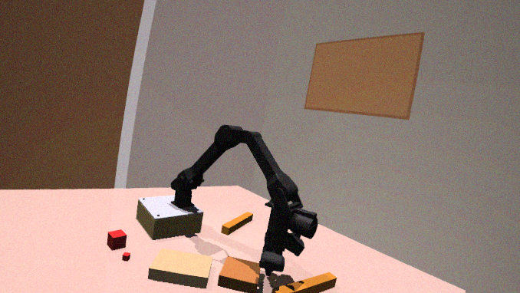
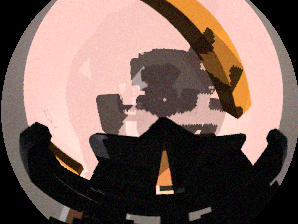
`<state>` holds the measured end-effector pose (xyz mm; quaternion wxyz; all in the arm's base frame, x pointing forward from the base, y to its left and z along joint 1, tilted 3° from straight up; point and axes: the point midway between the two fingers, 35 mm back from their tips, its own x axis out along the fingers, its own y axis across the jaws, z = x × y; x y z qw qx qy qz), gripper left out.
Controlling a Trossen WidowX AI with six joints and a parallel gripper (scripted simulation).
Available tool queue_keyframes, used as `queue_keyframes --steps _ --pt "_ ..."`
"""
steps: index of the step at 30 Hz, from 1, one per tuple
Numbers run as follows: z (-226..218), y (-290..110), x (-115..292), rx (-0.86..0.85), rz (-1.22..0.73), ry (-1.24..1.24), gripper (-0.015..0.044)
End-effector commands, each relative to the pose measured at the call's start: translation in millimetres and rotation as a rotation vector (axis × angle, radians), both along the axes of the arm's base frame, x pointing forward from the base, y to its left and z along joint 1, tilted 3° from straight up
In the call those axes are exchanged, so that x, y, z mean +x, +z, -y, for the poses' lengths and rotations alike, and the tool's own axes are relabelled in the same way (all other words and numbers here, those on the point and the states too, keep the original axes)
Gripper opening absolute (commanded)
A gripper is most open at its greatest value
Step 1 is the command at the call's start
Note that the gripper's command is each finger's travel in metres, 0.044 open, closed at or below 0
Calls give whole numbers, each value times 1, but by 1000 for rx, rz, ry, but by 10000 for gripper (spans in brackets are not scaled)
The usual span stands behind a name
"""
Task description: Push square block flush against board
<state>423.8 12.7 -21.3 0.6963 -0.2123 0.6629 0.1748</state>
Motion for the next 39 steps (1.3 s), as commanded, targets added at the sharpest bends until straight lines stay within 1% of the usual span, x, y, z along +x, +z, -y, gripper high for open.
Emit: queue_keyframes --steps 1,39 --pt "4 -2 -7 -3 -9 3 0" --pt "41 -3 -53 -6 -12 3 0"
